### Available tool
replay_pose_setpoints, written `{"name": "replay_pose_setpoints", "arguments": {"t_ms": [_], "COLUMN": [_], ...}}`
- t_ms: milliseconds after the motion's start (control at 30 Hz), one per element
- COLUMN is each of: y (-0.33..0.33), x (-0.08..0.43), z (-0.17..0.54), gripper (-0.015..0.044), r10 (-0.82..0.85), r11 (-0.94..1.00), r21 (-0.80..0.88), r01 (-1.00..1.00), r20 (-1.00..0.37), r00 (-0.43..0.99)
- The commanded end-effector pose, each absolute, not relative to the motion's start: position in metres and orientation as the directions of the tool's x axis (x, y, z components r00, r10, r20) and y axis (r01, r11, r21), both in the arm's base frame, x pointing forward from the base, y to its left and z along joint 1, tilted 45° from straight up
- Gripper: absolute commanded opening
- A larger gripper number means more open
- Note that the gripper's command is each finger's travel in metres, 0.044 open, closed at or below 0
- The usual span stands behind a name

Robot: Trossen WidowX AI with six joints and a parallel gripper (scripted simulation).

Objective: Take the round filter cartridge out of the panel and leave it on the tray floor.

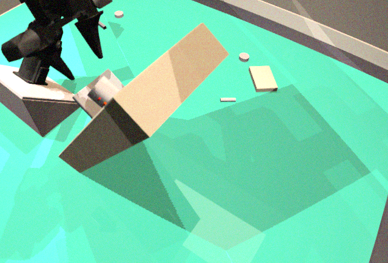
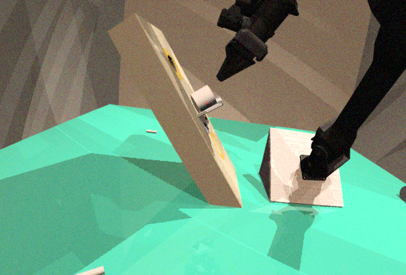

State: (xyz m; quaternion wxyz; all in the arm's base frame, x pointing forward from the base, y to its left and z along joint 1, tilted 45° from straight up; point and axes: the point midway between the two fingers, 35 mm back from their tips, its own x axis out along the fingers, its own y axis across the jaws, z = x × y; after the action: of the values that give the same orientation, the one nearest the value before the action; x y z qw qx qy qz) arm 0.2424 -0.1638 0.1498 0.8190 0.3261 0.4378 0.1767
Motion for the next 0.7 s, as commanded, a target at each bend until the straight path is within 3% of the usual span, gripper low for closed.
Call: {"name": "replay_pose_setpoints", "arguments": {"t_ms": [0, 667], "y": [-0.159, -0.14], "x": [0.242, 0.26], "z": [0.146, 0.126], "gripper": [0.0305, 0.0305], "r10": [0.582, 0.581], "r11": [0.716, 0.717], "r21": [0.698, 0.697], "r01": [0.013, 0.013], "r20": [-0.608, -0.608], "r00": [0.54, 0.541]}}
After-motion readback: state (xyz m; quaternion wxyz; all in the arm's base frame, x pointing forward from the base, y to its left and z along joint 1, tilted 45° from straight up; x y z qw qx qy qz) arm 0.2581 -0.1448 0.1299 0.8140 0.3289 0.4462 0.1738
